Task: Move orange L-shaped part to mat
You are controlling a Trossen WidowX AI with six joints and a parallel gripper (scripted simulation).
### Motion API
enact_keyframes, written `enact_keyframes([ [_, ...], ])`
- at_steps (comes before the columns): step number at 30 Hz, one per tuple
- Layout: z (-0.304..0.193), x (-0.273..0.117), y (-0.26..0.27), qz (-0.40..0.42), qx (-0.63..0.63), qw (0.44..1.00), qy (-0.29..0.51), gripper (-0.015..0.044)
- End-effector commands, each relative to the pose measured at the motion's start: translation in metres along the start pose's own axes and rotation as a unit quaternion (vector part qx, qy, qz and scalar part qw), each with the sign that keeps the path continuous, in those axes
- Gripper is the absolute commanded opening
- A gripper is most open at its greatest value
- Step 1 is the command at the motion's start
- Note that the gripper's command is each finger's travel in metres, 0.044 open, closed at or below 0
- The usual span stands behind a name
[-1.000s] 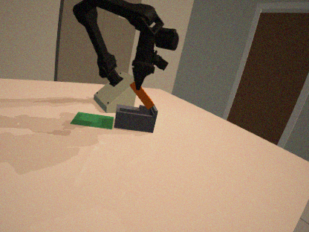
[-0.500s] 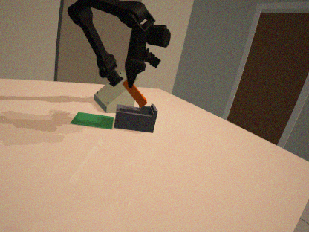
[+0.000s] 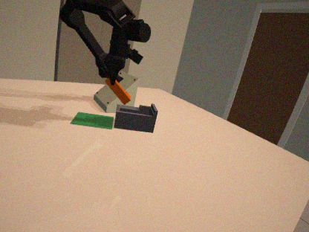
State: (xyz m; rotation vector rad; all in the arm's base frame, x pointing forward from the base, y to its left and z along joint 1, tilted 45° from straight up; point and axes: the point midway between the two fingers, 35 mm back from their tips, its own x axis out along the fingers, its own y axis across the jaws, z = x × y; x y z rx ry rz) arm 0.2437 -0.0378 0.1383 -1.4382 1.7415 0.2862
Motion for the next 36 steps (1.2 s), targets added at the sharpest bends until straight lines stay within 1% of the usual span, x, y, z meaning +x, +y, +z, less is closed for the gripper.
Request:
enact_keyframes([
  [1, -0.02, 0.001, 0.003, 0.0, -0.003, 1.0, 0.003, 0.0],
  [15, -0.075, 0.0, 0.009, 0.0, -0.003, 1.0, 0.004, 0.0],
  [23, -0.076, 0.003, 0.009, 0.0, -0.003, 1.0, 0.004, 0.0],
  [36, -0.076, 0.022, 0.009, 0.0, -0.003, 1.0, 0.004, 0.0],
])
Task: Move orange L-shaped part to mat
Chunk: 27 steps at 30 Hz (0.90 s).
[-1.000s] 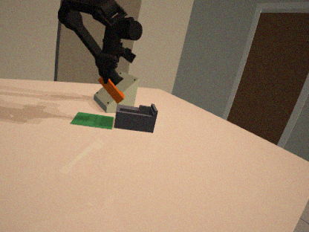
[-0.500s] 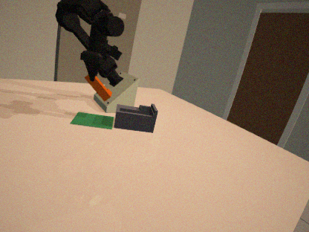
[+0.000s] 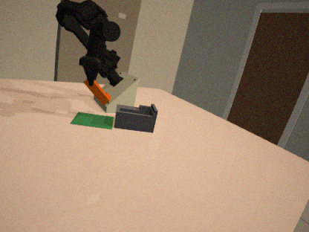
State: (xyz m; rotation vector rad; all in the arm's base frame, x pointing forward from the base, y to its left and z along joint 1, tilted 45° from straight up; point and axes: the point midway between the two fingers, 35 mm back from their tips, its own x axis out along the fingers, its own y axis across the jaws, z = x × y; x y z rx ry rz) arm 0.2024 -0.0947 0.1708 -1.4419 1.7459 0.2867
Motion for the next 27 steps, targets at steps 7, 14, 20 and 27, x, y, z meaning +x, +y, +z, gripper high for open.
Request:
enact_keyframes([
  [7, -0.001, 0.017, 0.001, -0.001, -0.001, 1.0, 0.002, 0.0],
  [14, -0.001, 0.029, 0.001, -0.001, -0.001, 1.0, 0.002, 0.0],
  [20, -0.001, 0.038, 0.001, -0.001, -0.001, 1.0, 0.002, 0.0],
  [27, -0.002, 0.049, 0.0, -0.001, -0.001, 1.0, 0.003, 0.0],
])
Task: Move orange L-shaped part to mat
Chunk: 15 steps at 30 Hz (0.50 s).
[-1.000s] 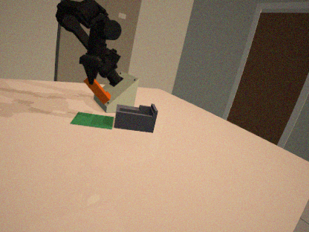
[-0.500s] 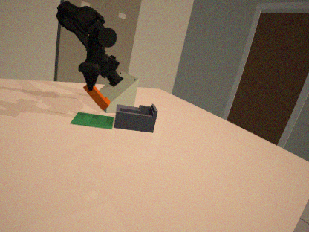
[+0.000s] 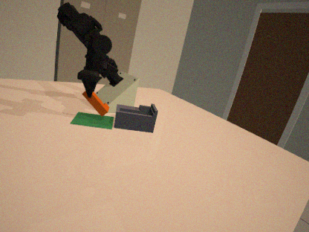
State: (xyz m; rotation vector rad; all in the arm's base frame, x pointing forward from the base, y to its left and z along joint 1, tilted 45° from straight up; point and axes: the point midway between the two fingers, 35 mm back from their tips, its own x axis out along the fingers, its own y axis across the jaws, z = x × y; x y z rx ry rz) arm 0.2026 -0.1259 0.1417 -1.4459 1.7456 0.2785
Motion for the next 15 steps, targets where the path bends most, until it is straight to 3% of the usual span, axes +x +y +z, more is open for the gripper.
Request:
enact_keyframes([
  [1, 0.0, 0.008, 0.001, 0.001, -0.002, 1.0, 0.0, 0.0],
  [15, -0.001, 0.023, 0.001, 0.001, -0.002, 1.0, 0.001, 0.0],
])
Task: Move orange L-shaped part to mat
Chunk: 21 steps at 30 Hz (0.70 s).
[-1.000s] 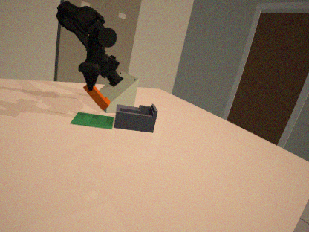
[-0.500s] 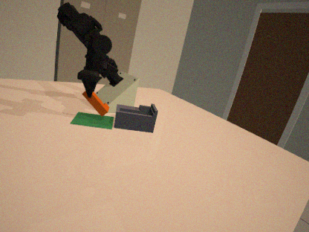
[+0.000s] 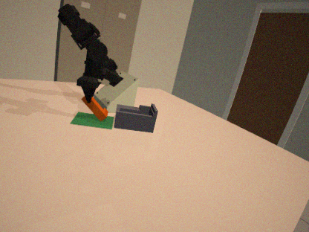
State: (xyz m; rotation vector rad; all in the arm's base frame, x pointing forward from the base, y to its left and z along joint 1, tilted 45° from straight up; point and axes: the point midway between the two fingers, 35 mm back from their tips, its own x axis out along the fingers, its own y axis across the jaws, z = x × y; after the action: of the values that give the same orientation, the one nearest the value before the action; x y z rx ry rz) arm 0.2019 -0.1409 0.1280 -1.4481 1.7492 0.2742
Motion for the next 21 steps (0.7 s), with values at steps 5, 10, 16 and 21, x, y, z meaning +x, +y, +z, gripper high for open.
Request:
enact_keyframes([
  [5, 0.001, 0.002, 0.001, 0.001, -0.002, 1.0, -0.001, 0.0],
  [10, 0.0, 0.002, 0.001, 0.001, -0.001, 1.0, 0.0, 0.0026],
  [16, 0.0, 0.002, 0.001, 0.001, -0.001, 1.0, 0.0, 0.0184],
  [21, 0.002, -0.009, 0.0, 0.002, -0.001, 1.0, -0.003, 0.0315],
])
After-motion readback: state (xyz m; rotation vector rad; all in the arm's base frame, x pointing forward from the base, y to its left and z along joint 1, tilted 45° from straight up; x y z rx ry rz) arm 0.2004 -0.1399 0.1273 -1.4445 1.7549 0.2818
